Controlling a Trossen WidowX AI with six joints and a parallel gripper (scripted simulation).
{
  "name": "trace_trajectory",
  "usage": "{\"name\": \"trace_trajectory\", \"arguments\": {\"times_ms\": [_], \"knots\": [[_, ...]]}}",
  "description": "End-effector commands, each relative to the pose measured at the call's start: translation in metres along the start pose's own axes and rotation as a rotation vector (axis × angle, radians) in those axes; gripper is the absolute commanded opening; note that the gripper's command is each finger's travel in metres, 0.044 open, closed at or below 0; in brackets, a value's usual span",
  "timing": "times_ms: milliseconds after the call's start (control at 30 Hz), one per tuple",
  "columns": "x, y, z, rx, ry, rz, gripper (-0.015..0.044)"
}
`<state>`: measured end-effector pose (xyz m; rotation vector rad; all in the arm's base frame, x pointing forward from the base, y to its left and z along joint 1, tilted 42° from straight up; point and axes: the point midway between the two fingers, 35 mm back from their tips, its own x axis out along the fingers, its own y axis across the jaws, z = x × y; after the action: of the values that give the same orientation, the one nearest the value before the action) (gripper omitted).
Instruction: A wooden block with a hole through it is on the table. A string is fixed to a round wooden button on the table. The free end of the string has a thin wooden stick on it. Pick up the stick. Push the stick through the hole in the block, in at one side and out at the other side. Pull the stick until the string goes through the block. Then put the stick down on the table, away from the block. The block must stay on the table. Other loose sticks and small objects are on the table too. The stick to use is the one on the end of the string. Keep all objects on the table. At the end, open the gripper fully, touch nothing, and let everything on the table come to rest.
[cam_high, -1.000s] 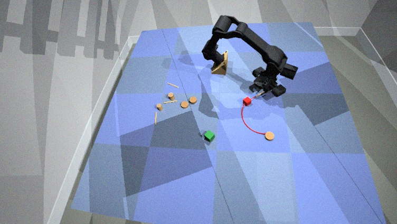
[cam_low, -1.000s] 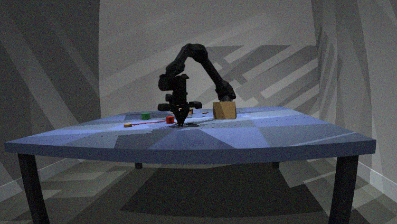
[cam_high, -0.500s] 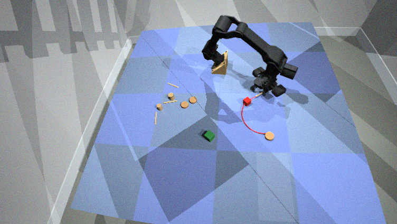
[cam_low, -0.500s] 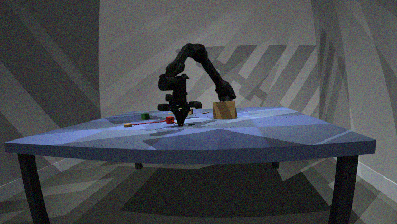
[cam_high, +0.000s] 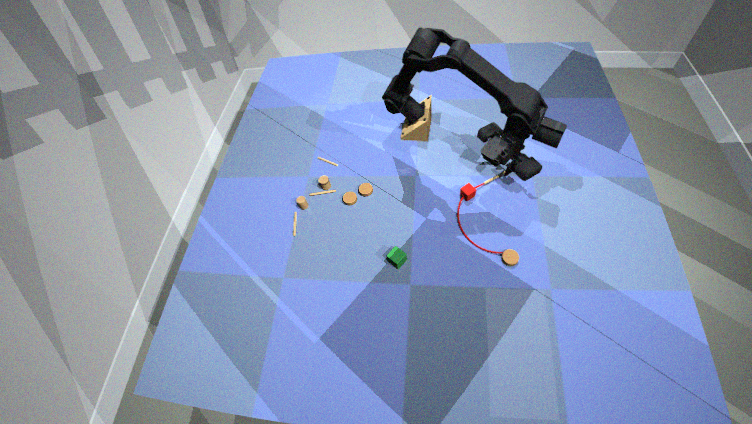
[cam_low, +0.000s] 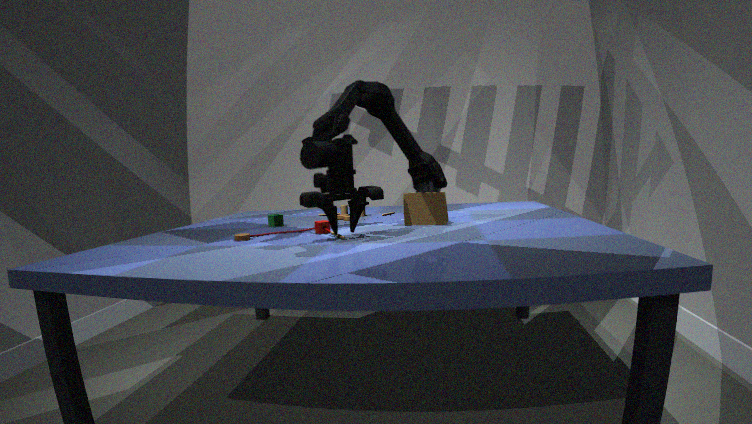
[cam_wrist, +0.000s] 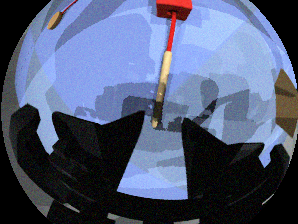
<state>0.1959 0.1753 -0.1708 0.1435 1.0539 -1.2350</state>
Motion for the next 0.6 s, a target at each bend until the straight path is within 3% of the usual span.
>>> {"name": "trace_trajectory", "arguments": {"times_ms": [0, 167, 367, 467, 567], "knots": [[-0.055, 0.004, 0.001, 0.012, 0.014, 0.034, 0.021], [-0.065, 0.003, 0.002, 0.012, 0.013, 0.036, 0.021], [-0.062, 0.007, 0.001, 0.007, 0.014, 0.055, 0.0368], [-0.082, 0.007, 0.002, 0.009, 0.016, 0.057, 0.044], [-0.092, 0.006, 0.003, 0.01, 0.017, 0.058, 0.044]]}}
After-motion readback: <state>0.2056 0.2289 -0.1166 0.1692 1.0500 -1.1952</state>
